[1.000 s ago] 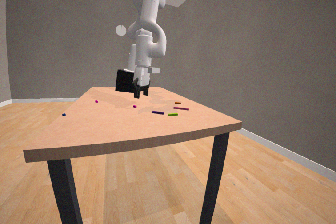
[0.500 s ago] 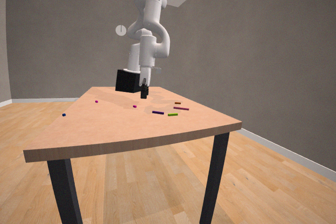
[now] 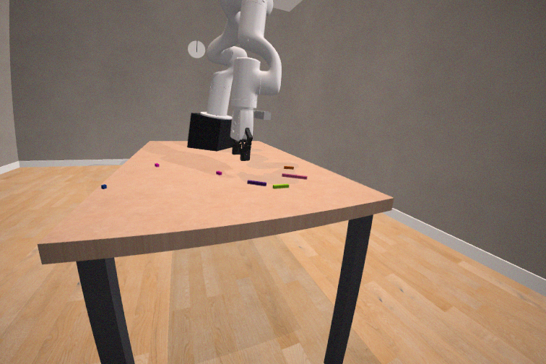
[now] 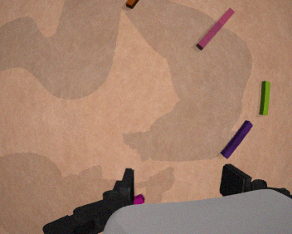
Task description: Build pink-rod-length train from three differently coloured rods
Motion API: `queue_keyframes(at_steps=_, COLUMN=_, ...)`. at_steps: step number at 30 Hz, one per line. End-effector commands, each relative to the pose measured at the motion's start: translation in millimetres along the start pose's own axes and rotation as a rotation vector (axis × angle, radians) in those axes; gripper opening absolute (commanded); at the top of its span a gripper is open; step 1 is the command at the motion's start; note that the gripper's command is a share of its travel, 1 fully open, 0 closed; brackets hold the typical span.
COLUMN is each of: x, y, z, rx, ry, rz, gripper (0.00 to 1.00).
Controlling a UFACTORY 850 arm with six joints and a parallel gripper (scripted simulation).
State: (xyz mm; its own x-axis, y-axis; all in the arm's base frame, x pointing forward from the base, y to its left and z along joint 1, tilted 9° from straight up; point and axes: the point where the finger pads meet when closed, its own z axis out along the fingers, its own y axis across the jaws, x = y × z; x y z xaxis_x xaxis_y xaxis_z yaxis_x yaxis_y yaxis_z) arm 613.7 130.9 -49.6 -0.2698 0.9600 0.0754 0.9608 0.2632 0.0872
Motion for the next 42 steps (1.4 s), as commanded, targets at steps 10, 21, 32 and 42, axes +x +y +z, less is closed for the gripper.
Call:
queue_keyframes(at_steps=10, x=16.2, y=6.3, z=-1.3, rx=-0.025, ry=0.028, rz=-0.400, gripper=1.00)
queue_keyframes(at_steps=21, x=28.5, y=9.8, z=-1.7, rx=-0.029, ry=0.024, rz=-0.689, gripper=1.00)
queue_keyframes(at_steps=32, x=41.5, y=13.3, z=-2.1, rx=-0.032, ry=0.020, rz=-0.996, gripper=1.00)
queue_keyframes(at_steps=42, x=52.8, y=16.1, z=-2.5, rx=-0.035, ry=0.017, rz=-1.258, gripper=1.00)
